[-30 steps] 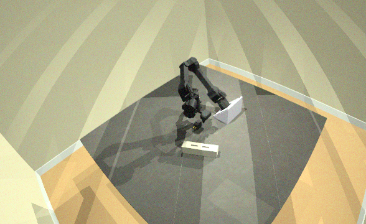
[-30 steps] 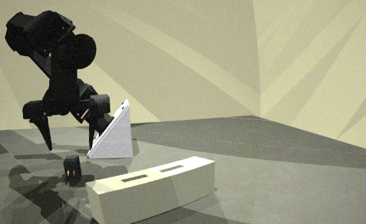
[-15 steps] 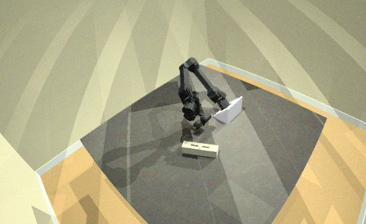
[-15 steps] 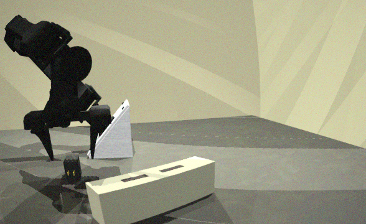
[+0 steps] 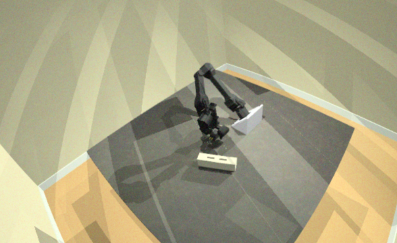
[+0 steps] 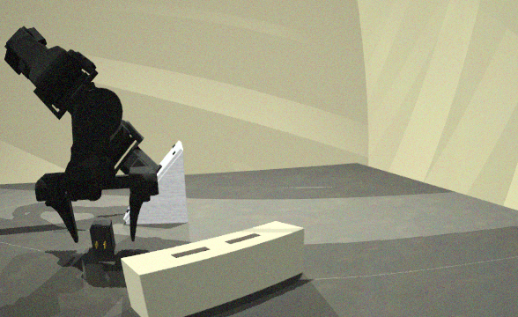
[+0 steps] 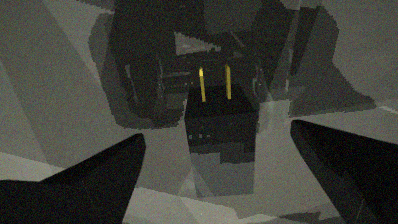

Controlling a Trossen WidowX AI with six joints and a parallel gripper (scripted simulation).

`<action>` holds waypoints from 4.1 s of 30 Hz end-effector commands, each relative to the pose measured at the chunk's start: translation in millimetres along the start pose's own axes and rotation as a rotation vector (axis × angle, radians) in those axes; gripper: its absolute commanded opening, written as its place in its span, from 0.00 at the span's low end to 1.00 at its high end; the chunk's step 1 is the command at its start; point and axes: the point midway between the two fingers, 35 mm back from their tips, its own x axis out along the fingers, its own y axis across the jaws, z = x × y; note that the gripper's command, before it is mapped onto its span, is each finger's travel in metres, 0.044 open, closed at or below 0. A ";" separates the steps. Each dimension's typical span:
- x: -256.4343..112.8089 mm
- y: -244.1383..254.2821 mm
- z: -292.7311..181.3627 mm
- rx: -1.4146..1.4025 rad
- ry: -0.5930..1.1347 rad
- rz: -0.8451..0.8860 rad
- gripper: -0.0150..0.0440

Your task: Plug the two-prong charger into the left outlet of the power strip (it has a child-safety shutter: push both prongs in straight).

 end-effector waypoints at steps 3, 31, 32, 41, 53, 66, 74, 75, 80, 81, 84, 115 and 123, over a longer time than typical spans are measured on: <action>2.7 -0.2 -0.2 0.000 0.001 -0.001 0.96; -29.5 1.1 -1.7 -0.004 0.001 0.002 0.25; -33.5 1.1 -2.1 -0.005 0.001 0.001 0.25; -50.9 2.5 -3.8 -0.012 0.003 -0.003 0.25; -46.2 21.2 5.7 -0.084 0.001 -0.005 0.25; -39.7 43.5 14.7 -0.166 0.000 -0.008 0.25; -35.0 57.5 19.2 -0.217 -0.001 -0.011 0.25; -34.4 59.2 19.7 -0.223 -0.001 -0.011 0.25; -31.2 68.1 22.0 -0.254 -0.002 -0.013 0.25; -30.6 69.9 22.4 -0.261 -0.002 -0.013 0.25; -28.6 75.2 23.6 -0.279 -0.002 -0.015 0.25; -12.9 117.7 36.0 -0.416 -0.003 -0.024 0.25; -13.1 123.0 44.0 -0.421 -0.003 -0.025 0.25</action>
